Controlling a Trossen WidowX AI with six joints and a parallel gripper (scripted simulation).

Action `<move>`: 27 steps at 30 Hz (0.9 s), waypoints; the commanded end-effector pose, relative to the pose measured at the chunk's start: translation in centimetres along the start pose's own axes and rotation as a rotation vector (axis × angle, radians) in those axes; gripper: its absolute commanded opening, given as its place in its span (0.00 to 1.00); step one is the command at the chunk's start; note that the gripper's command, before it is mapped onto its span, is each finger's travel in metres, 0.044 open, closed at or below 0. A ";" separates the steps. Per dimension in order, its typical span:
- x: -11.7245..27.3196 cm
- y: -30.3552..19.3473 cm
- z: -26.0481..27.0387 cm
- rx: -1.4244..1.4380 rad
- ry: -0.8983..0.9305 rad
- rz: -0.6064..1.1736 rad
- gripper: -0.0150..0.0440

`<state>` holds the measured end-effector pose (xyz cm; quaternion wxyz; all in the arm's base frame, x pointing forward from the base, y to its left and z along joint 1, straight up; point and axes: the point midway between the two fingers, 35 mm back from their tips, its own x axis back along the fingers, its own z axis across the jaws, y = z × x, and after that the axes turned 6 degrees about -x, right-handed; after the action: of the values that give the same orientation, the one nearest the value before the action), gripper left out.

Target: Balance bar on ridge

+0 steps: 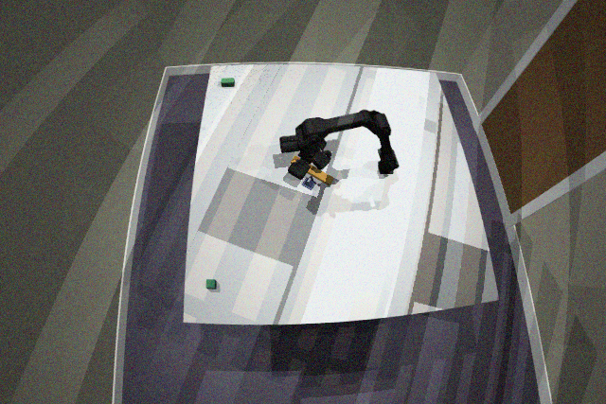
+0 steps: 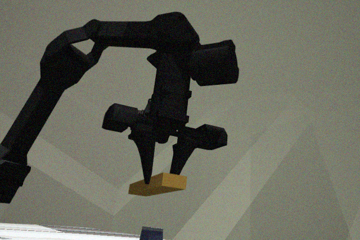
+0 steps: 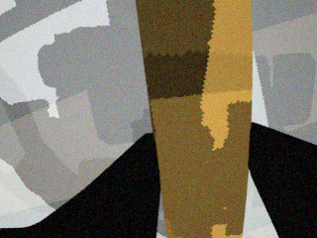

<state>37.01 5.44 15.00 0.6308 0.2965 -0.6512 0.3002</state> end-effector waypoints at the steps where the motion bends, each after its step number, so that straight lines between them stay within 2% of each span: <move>1: 0.0 0.1 -0.6 0.028 0.000 0.004 0.25; 27: -4.0 0.1 -0.8 0.029 0.000 0.004 0.25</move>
<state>37.74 6.20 11.65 0.6244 0.3035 -0.6500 0.3091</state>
